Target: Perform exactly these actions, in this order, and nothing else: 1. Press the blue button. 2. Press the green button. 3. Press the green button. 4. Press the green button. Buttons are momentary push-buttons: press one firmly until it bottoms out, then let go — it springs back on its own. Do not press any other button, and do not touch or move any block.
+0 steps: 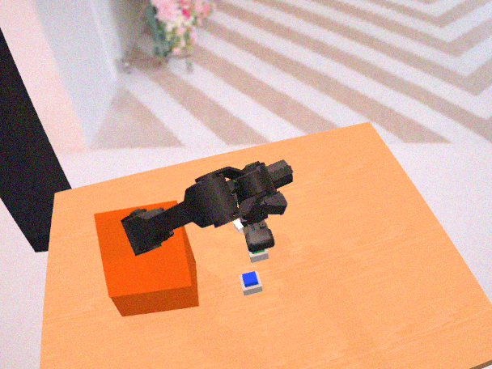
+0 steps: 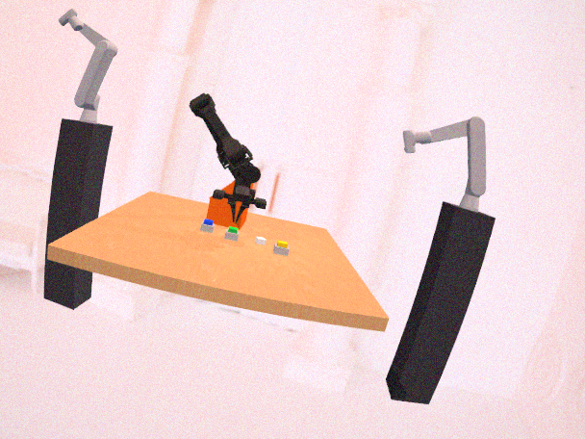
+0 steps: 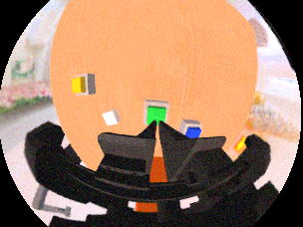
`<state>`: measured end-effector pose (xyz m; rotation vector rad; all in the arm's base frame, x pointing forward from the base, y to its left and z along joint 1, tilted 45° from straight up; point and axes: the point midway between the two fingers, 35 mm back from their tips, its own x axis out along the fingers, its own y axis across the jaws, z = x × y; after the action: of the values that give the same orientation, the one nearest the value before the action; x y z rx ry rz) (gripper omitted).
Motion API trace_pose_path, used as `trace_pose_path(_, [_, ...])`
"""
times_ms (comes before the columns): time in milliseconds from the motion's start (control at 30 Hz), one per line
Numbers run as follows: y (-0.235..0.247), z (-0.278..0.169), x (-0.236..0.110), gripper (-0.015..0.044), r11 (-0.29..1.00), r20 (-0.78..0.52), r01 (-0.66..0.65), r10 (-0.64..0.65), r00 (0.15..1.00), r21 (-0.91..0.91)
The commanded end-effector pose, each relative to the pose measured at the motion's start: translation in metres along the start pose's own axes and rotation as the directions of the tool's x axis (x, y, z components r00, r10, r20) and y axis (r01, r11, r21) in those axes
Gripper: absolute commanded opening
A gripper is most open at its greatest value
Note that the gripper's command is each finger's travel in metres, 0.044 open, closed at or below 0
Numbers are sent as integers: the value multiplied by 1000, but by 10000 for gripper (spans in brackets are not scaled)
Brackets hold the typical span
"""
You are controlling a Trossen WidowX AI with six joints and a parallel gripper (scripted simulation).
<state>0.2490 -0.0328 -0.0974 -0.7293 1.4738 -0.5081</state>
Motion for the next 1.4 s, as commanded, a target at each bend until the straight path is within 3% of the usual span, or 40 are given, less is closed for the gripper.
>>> trace_pose_path(0, [0,1,-7,20,1000,1,-5,5,1000,8])
trace_pose_path(767, [-1,1,27,20,1000,1,-3,3,1000,8])
trace_pose_path(1367, [-1,1,28,20,1000,1,-3,3,1000,8])
